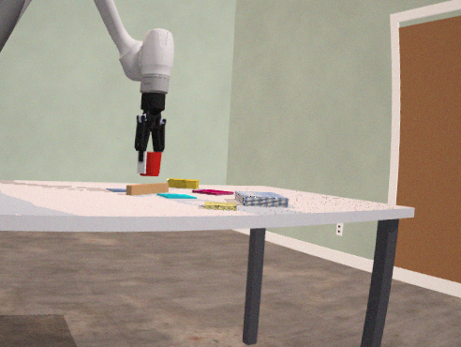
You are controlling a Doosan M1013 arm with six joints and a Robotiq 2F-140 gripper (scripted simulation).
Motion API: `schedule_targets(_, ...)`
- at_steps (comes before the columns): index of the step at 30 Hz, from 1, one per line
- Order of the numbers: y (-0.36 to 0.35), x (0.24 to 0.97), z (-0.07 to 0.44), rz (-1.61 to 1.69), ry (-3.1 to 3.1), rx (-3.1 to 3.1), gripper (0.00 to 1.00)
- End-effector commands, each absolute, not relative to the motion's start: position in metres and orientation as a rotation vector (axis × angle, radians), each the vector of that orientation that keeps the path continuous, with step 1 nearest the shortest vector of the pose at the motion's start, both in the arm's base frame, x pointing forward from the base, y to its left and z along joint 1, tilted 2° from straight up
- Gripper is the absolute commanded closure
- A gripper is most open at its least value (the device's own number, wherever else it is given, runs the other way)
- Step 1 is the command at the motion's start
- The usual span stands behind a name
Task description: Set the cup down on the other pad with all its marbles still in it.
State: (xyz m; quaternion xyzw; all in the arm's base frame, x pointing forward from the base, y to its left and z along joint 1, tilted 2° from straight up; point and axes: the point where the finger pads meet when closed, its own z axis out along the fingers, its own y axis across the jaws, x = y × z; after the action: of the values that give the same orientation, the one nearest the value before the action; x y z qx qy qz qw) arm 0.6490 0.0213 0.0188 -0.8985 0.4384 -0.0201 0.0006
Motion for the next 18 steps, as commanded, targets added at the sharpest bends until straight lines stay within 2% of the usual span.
schedule_targets(1,0.011,0.657,0.019,-0.063,1.376,-2.822,0.51)
schedule_targets(18,-0.041,0.696,0.022,-0.063,1.376,-2.822,0.51)
